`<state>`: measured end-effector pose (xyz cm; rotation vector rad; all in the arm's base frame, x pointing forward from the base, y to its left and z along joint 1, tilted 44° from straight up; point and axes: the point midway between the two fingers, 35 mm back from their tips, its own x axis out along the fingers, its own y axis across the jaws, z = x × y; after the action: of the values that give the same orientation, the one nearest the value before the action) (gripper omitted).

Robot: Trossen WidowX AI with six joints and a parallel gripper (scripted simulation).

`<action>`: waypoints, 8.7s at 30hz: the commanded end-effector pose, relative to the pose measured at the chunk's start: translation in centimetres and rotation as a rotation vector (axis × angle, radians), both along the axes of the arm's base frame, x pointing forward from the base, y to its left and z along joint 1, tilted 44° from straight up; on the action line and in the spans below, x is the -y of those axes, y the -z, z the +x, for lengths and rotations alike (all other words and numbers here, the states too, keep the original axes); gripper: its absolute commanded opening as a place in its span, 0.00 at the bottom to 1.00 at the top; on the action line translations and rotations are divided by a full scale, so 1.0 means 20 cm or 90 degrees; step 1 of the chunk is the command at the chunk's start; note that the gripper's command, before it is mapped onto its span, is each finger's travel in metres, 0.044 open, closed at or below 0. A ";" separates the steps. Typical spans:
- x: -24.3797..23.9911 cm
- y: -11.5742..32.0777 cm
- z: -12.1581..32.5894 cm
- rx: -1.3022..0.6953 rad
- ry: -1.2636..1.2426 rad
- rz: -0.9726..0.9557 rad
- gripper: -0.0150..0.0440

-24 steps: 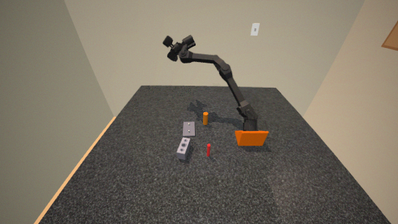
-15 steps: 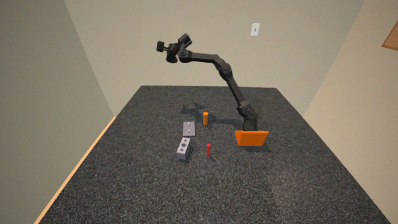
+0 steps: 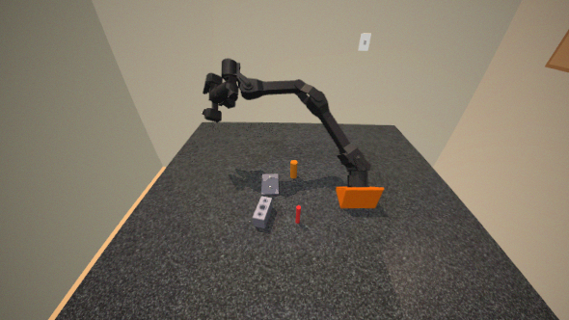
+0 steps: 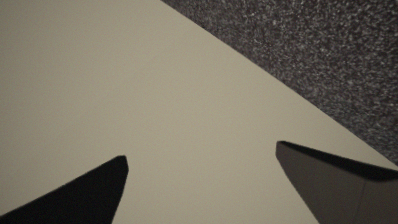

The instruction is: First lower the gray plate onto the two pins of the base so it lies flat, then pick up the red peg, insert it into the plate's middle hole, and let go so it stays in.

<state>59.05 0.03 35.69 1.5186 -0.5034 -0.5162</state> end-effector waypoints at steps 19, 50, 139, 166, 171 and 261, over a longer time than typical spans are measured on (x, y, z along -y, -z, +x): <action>-0.66 1.43 -0.51 -1.120 -0.620 -0.971 1.00; -0.57 1.86 -1.20 -1.407 -1.421 -1.494 1.00; -0.60 1.86 -1.16 -1.401 -1.422 -1.496 0.25; -0.70 1.61 -1.19 -1.389 -1.443 -1.511 0.25; -0.62 1.58 -1.18 -1.375 -1.460 -1.527 0.25; 0.15 1.43 -1.24 -1.304 -1.600 -1.650 0.25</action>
<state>34.26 -2.82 7.18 2.5536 -2.3960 -1.1301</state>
